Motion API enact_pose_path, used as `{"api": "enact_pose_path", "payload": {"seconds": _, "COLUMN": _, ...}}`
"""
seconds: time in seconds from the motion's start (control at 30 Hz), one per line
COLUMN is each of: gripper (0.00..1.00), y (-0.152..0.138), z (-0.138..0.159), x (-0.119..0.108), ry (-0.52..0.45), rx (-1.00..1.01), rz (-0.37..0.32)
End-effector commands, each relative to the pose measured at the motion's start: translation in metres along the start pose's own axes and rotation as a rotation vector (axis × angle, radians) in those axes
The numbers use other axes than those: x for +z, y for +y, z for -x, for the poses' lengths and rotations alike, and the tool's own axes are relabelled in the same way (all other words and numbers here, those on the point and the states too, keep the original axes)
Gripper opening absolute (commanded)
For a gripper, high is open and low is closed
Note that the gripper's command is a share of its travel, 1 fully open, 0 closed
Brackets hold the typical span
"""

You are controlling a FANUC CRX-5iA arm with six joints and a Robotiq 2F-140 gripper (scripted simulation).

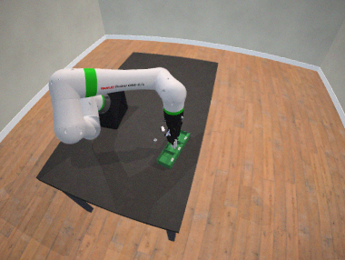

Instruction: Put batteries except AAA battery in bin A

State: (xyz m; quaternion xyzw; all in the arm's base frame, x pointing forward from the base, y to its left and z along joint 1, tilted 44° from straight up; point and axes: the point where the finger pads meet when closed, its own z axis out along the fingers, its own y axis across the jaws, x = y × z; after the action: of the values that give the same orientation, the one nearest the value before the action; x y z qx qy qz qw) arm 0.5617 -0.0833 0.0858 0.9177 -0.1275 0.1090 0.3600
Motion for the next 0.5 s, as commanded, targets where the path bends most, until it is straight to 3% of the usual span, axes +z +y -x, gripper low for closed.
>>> {"api": "enact_pose_path", "payload": {"seconds": 0.0, "gripper": 0.05, "y": 0.000, "z": 0.000, "x": -0.006, "ry": 0.000, "rx": 0.000, "rz": 0.000}}
{"api": "enact_pose_path", "payload": {"seconds": 0.3, "gripper": 0.05, "y": 0.000, "z": 0.000, "x": -0.015, "ry": 0.000, "rx": 0.000, "rz": 0.000}}
{"api": "enact_pose_path", "payload": {"seconds": 0.47, "gripper": 0.05, "y": 0.000, "z": 0.000, "x": -0.035, "ry": 0.000, "rx": 0.000, "rz": 0.000}}
